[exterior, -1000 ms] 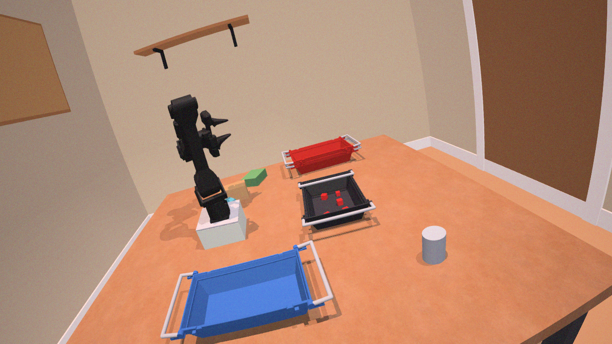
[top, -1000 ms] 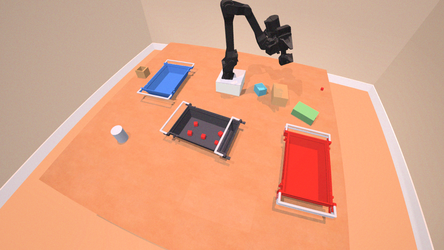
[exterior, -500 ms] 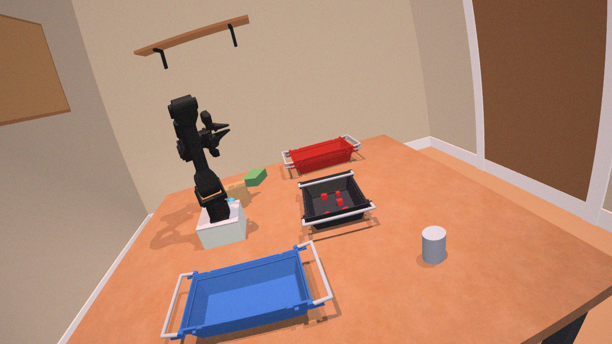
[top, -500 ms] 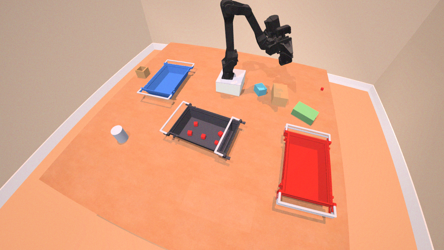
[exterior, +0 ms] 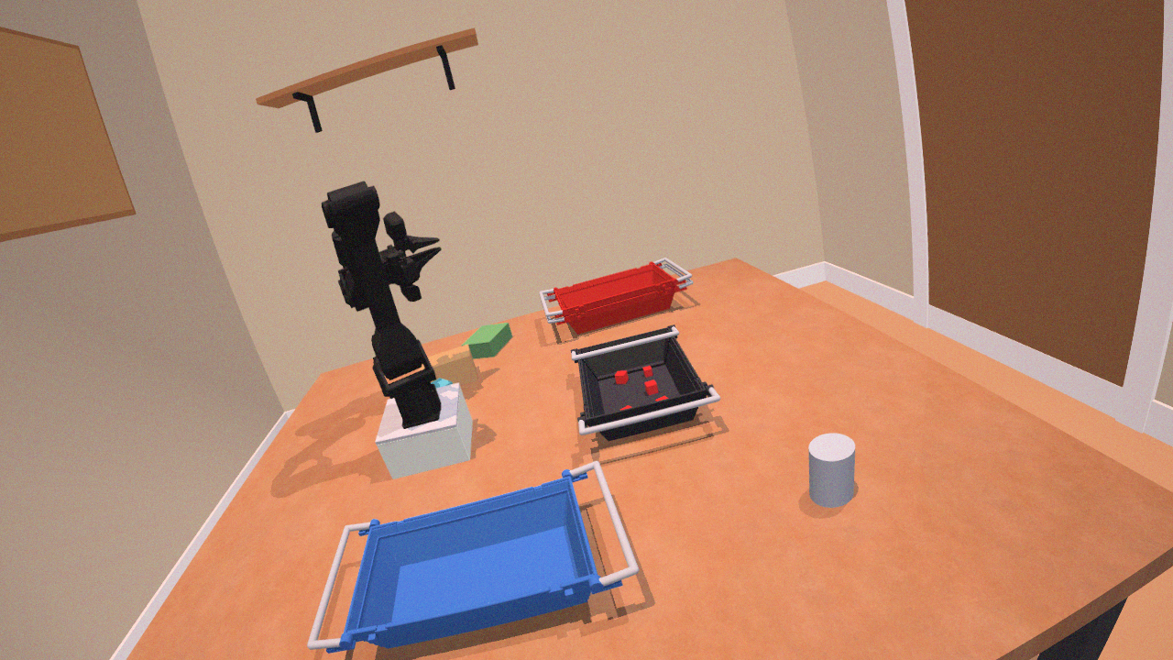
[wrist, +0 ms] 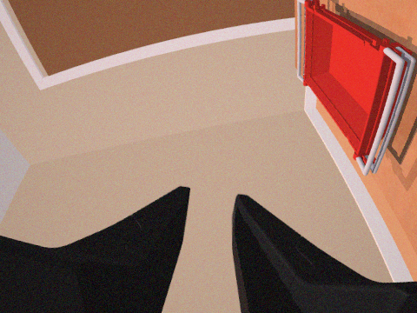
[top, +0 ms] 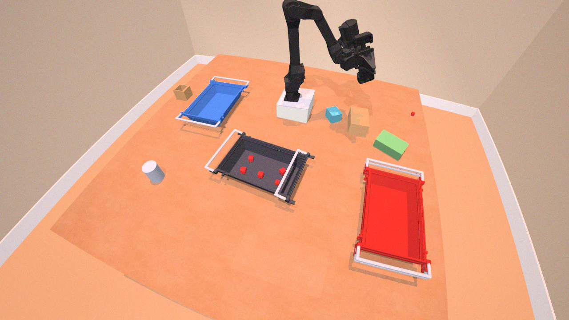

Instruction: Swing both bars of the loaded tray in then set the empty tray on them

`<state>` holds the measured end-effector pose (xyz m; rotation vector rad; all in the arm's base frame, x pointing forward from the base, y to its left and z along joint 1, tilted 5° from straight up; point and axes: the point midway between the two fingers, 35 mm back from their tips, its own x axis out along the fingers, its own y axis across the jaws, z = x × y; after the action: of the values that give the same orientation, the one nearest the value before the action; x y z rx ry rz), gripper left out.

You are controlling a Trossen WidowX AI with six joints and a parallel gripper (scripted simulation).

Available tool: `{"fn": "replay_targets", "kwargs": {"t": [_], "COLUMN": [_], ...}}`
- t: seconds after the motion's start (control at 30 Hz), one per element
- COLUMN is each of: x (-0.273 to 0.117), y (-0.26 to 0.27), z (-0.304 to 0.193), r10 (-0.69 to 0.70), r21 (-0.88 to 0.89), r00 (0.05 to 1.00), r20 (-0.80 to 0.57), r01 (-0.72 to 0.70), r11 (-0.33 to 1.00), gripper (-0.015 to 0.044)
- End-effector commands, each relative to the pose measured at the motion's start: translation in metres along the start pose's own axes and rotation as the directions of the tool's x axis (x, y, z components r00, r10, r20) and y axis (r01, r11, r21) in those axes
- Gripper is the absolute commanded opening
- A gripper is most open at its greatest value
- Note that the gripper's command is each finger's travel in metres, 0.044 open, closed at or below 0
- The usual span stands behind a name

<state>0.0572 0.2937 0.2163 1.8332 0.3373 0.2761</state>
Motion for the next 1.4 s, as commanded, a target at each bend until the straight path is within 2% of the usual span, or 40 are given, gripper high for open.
{"fn": "replay_targets", "kwargs": {"t": [0.0, 0.27, 0.4, 0.53, 0.73, 0.87, 1.07, 1.23, 1.37], "x": [0.000, 0.007, 0.056, 0.113, 0.186, 0.230, 0.280, 0.300, 0.304], "y": [0.000, 0.002, 0.004, 0.003, 0.001, 0.000, 0.004, 0.006, 0.009], "z": [0.000, -0.003, -0.009, 0.000, 0.040, 0.077, 0.173, 0.249, 0.323], "r10": [0.000, 0.008, 0.038, 0.039, -0.013, -0.066, -0.159, -0.263, -0.381], "r21": [0.000, -0.031, -0.293, -0.549, -0.756, -0.844, -0.843, -0.787, -0.725], "r00": [1.000, 1.000, 0.998, 0.992, 0.977, 0.951, 0.855, 0.749, 0.622], "r20": [0.000, -0.003, 0.049, 0.121, 0.214, 0.303, 0.494, 0.608, 0.684], "r01": [0.000, -0.008, -0.022, 0.034, 0.174, 0.300, 0.516, 0.613, 0.637], "r11": [1.000, 0.999, 0.956, 0.835, 0.631, 0.444, 0.151, -0.075, -0.262], "gripper": [0.0086, 0.0086, 0.0086, 0.0086, 0.0086, 0.0086, 0.0086, 0.0086, 0.0086]}}
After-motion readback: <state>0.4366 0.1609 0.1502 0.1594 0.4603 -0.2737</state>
